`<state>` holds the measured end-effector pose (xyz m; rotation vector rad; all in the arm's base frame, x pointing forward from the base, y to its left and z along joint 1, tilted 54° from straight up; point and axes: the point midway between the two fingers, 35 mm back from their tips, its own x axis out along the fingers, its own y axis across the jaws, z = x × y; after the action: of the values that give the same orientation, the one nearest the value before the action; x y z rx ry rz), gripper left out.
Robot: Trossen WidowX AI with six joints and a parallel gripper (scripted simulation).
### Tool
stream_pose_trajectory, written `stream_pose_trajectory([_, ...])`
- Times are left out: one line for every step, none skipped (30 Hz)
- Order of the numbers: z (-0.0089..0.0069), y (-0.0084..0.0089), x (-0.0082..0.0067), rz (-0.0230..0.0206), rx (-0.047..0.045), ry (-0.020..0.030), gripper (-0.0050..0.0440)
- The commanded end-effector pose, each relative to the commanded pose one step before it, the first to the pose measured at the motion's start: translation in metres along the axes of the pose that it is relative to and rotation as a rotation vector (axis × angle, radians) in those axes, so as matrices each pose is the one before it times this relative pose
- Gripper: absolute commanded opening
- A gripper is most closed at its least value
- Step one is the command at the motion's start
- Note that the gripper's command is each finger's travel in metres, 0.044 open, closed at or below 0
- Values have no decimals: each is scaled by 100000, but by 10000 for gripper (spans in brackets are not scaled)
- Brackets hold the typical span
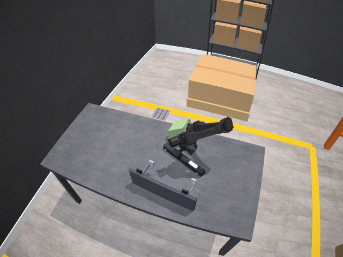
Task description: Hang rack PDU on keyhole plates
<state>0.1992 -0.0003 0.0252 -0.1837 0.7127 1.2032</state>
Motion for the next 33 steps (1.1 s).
stream_pose_trajectory([-26, -126, 1218, -17, 281, 307, 440])
stream_pose_trajectory([-28, -45, 649, -55, 66, 157, 440])
stream_pose_trajectory([-13, -21, 662, -24, 52, 88, 440])
stream_pose_trajectory([-1, 3, 652, -4, 9, 11, 440])
stream_pose_trajectory([28, 200, 634, 699, 823, -121, 440])
stream_pose_trajectory([7, -1, 403, -72, -154, -50, 440])
stream_pose_trajectory([6, -73, 326, -357, -530, -52, 440])
stream_pose_trajectory([12, -5, 278, -100, -214, -79, 440])
stream_pose_trajectory([11, 27, 198, 39, -21, -70, 440])
stream_pose_trajectory([10, 25, 163, 37, -18, -63, 440])
stream_pose_trajectory([31, 17, 150, -45, -131, -68, 440])
stream_pose_trajectory([20, 25, 159, 12, -63, -74, 440])
stream_pose_trajectory([0, 0, 0, 0, 0, 0, 440])
stream_pose_trajectory([0, 0, 0, 0, 0, 0, 440])
stream_pose_trajectory([6, 35, 169, 81, 21, -78, 440])
stream_pose_trajectory([-7, 43, 178, 140, 94, -80, 440])
stream_pose_trajectory([7, 17, 82, 29, -11, -43, 440])
stream_pose_trajectory([2, -7, 151, -5, -16, 1, 440])
stream_pose_trajectory([-1, 5, 154, 12, 3, -3, 440])
stream_pose_trajectory([0, 6, 154, 15, 3, -7, 440])
stream_pose_trajectory([1, 8, 154, 17, 2, -12, 440])
stream_pose_trajectory([2, 10, 153, 20, 2, -17, 440])
stream_pose_trajectory([2, 9, 118, 17, 1, -16, 440])
stream_pose_trajectory([-5, 5, 71, 7, 1, 31, 440])
stream_pose_trajectory([-17, 0, 23, -8, 0, 116, 440])
stream_pose_trajectory([-12, -1, 0, -7, 0, 78, 416])
stream_pose_trajectory([-2, 0, 0, -1, 0, 12, 392])
stream_pose_trajectory([155, -292, -195, -977, -1165, 24, 368])
stream_pose_trajectory([0, 0, 0, 0, 0, 0, 344])
stream_pose_trajectory([0, 0, 0, 0, 0, 0, 344])
stream_pose_trajectory([0, 0, 0, 0, 0, 0, 344])
stream_pose_trajectory([0, 0, 0, 0, 0, 0, 320])
stream_pose_trajectory([0, 0, 0, 0, 0, 0, 296])
